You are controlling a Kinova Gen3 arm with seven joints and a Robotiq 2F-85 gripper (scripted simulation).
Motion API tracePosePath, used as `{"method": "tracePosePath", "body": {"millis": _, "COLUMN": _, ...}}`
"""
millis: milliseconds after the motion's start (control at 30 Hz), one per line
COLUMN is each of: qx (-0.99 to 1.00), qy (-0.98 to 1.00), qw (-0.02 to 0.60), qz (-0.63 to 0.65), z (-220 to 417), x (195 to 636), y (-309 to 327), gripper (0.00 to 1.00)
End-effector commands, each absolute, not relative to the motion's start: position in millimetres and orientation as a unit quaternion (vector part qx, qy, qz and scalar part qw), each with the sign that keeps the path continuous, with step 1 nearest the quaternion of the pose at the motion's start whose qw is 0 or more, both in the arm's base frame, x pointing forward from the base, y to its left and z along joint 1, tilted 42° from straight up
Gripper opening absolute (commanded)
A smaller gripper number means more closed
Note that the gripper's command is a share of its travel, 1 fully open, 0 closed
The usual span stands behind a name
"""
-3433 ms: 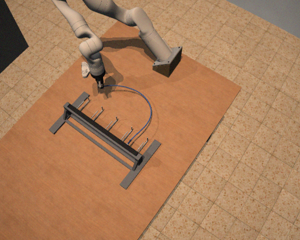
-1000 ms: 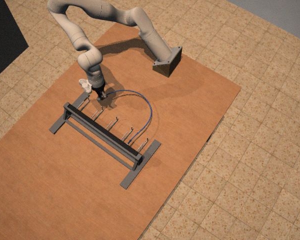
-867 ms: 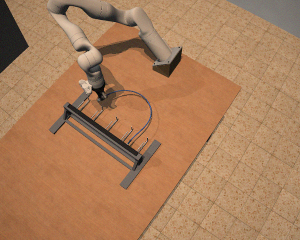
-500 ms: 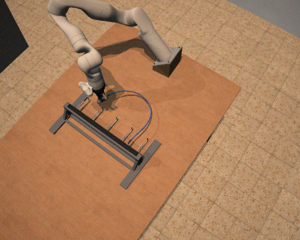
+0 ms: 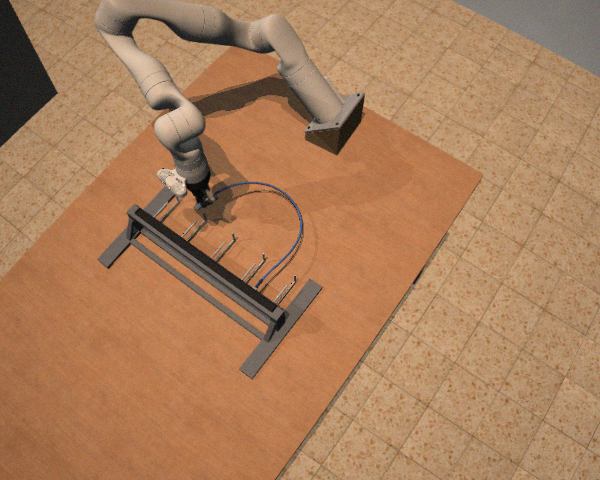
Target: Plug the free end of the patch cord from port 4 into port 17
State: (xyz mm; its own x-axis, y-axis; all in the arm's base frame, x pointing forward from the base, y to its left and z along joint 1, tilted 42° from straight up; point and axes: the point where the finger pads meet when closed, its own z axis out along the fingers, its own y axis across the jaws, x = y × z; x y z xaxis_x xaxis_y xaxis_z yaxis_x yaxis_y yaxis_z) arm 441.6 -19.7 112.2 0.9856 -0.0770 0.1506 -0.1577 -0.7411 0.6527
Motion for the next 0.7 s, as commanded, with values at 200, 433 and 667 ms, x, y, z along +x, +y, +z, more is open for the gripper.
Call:
{"method": "tracePosePath", "body": {"millis": 200, "qx": 0.932, "qy": -0.05, "qw": 0.354, "qz": 0.052, "z": 110.2, "x": 445.3, "y": -15.4, "gripper": 0.0}}
{"method": "tracePosePath", "body": {"millis": 433, "qx": 0.933, "qy": -0.038, "qw": 0.355, "qz": 0.048, "z": 109.1, "x": 448.6, "y": -12.7, "gripper": 0.0}}
{"method": "tracePosePath", "body": {"millis": 667, "qx": 0.933, "qy": -0.03, "qw": 0.355, "qz": 0.045, "z": 108.3, "x": 450.6, "y": -11.0, "gripper": 0.0}}
